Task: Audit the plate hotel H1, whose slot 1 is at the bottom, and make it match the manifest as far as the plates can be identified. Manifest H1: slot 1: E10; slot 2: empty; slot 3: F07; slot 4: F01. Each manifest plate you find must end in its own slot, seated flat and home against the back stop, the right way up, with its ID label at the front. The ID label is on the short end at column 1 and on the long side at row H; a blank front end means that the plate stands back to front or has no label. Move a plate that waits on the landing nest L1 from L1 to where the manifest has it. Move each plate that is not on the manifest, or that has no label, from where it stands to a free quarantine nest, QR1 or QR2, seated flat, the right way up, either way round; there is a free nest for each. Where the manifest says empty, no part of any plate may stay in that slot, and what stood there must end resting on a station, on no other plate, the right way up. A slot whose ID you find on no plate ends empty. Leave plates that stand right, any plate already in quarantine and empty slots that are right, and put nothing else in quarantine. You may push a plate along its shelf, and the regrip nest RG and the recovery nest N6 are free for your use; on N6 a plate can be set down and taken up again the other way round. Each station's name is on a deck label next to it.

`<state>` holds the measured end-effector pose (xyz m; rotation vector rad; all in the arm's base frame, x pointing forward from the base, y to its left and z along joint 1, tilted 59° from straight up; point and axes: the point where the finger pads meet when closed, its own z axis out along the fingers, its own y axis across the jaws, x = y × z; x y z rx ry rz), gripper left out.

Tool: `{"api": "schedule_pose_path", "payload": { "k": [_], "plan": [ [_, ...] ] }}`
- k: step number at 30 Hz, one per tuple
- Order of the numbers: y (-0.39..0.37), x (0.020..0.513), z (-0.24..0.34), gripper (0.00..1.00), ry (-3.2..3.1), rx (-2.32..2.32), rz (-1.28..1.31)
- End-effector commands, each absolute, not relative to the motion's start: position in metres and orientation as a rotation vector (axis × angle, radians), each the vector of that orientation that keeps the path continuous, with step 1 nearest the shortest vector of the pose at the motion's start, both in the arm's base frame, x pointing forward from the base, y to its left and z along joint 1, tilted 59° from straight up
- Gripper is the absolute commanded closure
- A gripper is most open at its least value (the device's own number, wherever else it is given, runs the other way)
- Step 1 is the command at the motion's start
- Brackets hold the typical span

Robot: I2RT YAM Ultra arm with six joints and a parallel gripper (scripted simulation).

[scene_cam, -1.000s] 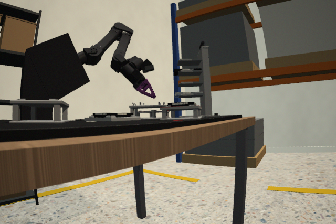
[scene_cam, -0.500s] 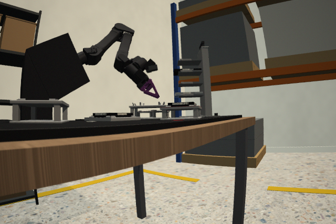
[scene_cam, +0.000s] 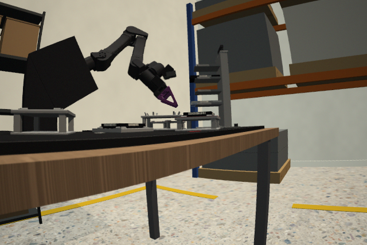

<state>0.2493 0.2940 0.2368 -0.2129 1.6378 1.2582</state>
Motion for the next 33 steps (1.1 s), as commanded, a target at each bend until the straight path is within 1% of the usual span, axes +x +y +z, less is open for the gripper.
{"api": "schedule_pose_path", "payload": {
  "k": [1, 33],
  "plan": [
    [0.292, 0.256, 0.241, 0.0, 1.634, -0.2, 1.249],
    [0.302, 0.284, 0.264, 0.0, 1.633, -0.2, 1.249]
  ]
}}
